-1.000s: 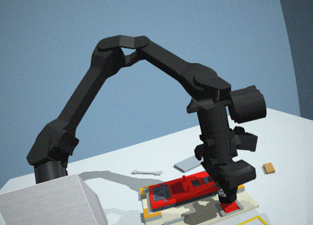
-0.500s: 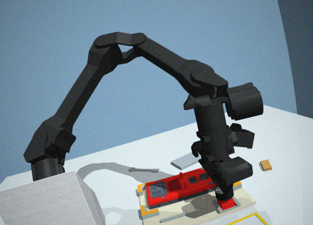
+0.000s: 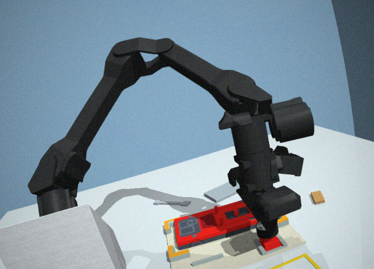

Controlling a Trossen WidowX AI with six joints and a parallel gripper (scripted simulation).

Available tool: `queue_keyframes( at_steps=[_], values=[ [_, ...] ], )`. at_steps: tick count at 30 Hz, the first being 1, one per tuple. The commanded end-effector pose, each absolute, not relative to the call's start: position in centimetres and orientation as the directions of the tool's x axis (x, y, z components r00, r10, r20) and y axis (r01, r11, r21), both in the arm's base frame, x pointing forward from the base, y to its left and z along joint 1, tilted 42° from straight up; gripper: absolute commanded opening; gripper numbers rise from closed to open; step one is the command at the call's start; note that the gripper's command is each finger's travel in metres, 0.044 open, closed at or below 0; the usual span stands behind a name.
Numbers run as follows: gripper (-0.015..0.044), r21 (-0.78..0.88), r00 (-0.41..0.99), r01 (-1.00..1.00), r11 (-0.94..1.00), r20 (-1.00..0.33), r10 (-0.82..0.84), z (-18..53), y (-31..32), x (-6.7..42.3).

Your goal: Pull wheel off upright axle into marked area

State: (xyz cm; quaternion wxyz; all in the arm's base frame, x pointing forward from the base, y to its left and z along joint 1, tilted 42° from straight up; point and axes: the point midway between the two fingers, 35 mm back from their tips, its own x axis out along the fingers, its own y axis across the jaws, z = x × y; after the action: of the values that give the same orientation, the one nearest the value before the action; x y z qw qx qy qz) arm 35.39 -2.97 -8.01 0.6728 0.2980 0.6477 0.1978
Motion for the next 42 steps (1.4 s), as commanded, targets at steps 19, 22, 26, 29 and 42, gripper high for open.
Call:
queue_keyframes(
  at_steps=[19, 22, 26, 29, 42],
  values=[
    [0.0, 0.656, 0.088, 0.118, 0.745, -0.755, 0.65, -7.4, -3.7, 35.4],
    [0.0, 0.656, 0.089, 0.118, 0.745, -0.755, 0.65, -7.3, -3.7, 35.4],
    [0.0, 0.656, 0.089, 0.118, 0.745, -0.754, 0.65, -7.2, -3.8, 35.4],
    [0.0, 0.656, 0.089, 0.118, 0.745, -0.754, 0.65, -7.1, -3.9, 35.4],
    [0.0, 0.657, 0.09, 0.119, 0.745, -0.754, 0.65, -6.8, -4.2, 35.4]
  ],
)
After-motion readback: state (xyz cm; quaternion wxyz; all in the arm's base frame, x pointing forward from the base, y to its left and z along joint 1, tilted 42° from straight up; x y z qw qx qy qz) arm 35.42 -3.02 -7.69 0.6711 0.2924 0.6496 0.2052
